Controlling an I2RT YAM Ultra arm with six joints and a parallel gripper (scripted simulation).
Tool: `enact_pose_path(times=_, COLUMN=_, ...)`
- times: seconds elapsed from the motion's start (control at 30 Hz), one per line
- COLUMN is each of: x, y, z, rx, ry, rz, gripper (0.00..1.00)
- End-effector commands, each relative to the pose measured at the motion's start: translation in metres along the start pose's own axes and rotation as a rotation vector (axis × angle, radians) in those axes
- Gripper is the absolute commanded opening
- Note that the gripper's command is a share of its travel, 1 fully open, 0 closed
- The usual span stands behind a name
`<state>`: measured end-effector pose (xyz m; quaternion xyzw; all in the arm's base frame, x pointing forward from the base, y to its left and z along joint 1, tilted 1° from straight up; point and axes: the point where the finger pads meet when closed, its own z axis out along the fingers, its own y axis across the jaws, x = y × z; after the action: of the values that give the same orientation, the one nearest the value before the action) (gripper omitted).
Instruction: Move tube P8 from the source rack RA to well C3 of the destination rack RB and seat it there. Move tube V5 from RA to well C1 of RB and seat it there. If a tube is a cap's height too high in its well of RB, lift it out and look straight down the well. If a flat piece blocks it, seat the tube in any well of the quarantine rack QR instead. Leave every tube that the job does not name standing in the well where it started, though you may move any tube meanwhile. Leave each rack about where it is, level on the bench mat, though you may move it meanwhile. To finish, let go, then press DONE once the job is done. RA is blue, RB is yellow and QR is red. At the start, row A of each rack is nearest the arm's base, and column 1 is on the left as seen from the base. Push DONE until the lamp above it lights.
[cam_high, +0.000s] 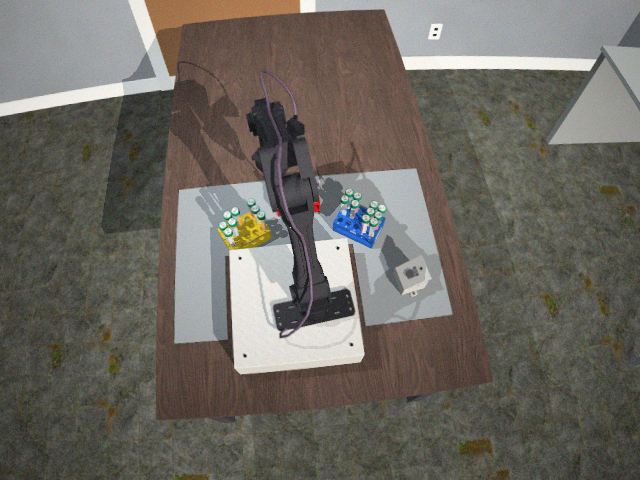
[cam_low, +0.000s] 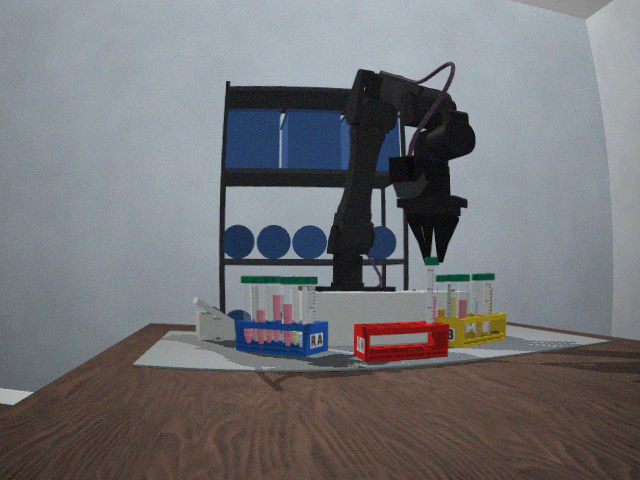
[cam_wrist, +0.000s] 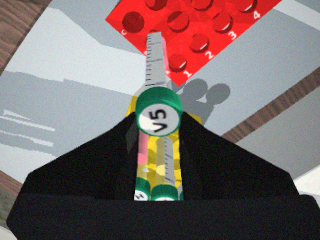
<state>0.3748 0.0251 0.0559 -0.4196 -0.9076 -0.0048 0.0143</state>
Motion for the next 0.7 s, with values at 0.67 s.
enact_pose_path(times=0.67, x=-0.005, y=0.002, z=-0.043, rx=-0.036, ry=-0.031, rz=0.001, gripper=0.00)
